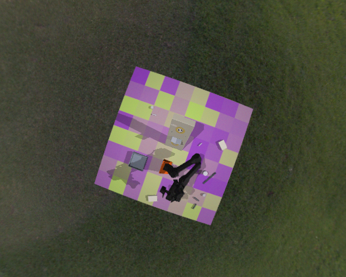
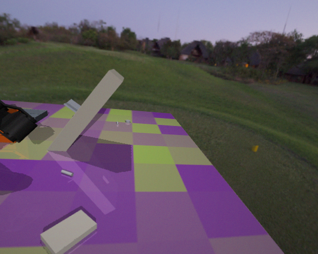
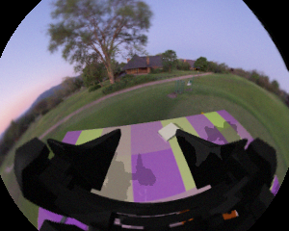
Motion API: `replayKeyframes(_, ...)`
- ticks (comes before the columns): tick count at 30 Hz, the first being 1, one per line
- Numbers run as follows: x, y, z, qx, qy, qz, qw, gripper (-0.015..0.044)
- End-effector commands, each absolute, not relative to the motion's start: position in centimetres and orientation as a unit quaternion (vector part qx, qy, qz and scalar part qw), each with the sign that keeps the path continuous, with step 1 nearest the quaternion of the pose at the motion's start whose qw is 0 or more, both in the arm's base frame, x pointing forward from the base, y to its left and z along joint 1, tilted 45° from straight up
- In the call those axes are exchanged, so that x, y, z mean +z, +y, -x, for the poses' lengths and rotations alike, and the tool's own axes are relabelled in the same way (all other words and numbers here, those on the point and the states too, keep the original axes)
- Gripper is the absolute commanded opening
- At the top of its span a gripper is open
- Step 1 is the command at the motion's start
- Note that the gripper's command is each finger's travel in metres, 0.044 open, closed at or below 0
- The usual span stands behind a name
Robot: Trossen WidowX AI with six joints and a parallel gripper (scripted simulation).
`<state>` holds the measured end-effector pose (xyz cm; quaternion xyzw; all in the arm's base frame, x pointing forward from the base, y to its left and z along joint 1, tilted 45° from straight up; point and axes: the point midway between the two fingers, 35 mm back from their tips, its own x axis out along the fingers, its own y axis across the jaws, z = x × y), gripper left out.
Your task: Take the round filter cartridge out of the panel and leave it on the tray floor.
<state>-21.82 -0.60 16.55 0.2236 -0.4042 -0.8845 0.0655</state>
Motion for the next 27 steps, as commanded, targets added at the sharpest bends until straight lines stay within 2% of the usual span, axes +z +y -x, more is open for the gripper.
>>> replayKeyframes(1,16.5,-0.3,21.9,-0.885,-0.404,-0.223,0.059,0.0374)
replayKeyframes(7,15.7,8.3,21.8,-0.888,-0.382,-0.205,-0.152,0.0216)
replayKeyframes(12,14.8,16.1,18.6,-0.846,-0.352,-0.209,-0.341,0.0092)
replayKeyframes(20,13.8,25.2,8.5,-0.698,-0.297,-0.255,-0.6,0.0092)
replayKeyframes(27,13.4,28.1,-2.9,-0.511,-0.266,-0.325,-0.75,0.0092)
